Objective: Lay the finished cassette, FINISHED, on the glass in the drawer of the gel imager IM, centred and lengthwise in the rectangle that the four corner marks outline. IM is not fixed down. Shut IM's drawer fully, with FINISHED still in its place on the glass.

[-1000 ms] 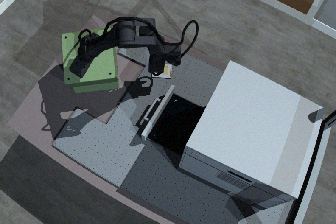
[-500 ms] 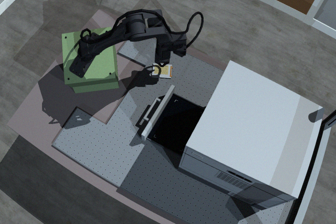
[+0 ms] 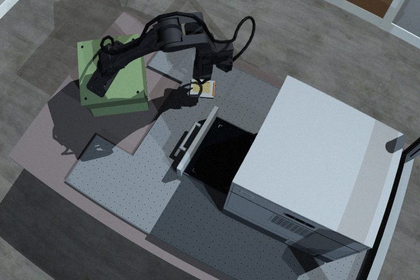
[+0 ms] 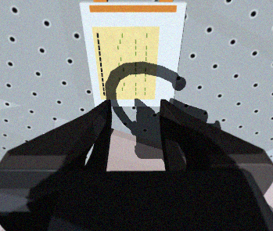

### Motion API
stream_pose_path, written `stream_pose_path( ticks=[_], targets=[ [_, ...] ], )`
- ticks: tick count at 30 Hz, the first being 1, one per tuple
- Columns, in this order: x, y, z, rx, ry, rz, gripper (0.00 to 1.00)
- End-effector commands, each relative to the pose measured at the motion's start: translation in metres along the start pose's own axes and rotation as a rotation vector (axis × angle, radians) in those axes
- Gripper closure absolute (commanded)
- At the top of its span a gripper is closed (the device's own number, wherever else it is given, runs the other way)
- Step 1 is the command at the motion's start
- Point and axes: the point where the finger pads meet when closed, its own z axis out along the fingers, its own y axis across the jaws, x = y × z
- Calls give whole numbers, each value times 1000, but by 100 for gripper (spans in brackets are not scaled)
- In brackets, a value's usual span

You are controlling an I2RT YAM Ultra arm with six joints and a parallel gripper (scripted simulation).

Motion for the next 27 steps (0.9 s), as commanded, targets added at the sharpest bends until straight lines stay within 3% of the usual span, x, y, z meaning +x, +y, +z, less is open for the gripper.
stream_pose_path(
  ticks=[1, 22, 23, 27],
  targets=[
    [-19, 5, -14, -10, -44, 10, 65],
    [-19, 5, -14, -10, -44, 10, 65],
    [-19, 5, -14, -10, -44, 10, 0],
    [-19, 5, -14, -10, -44, 9, 0]
  ],
)
